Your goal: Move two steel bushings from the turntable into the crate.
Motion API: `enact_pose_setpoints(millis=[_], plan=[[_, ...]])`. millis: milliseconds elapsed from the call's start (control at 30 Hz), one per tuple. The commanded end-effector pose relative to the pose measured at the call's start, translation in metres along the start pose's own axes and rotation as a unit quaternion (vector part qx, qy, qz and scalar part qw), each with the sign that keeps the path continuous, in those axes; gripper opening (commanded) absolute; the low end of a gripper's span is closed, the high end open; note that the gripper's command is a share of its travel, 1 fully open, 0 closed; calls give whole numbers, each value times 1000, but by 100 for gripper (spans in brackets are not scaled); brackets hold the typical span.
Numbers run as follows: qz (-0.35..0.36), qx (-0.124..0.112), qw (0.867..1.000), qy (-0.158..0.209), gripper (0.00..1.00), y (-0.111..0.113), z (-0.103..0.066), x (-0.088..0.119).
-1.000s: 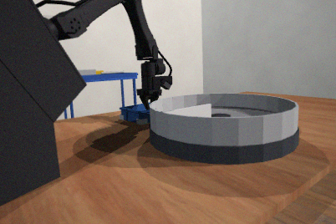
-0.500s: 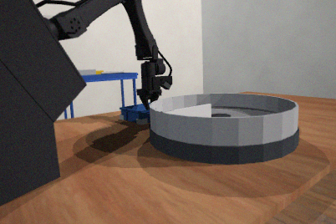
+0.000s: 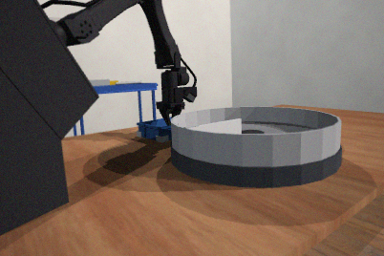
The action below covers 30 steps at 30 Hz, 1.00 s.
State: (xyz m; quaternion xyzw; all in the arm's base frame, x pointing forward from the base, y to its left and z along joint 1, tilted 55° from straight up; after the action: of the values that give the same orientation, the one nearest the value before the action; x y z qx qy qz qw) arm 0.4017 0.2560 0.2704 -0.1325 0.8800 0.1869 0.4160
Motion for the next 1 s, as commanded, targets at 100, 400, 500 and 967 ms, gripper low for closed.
enact_pose_setpoints(millis=[100, 400, 500, 967], plan=[[2, 2, 1000, -28, 0, 0, -17, -20], [2, 1, 1000, -28, 14, 0, -17, -20], [2, 1, 1000, -28, 14, 0, -17, -20], [2, 1, 1000, -28, 14, 0, -17, -20]])
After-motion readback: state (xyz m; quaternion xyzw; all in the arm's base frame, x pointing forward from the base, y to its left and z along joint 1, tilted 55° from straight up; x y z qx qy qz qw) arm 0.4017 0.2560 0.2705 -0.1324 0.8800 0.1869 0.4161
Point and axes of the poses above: the point where the finger pads meet when closed, its own z axis out along the fingers, its own y axis across the jaws, x = y × z, the point moved 1 cm from there along -z, back along the fingers, and after that the axes turned 11 degrees about -z, right-handed, at the moved point
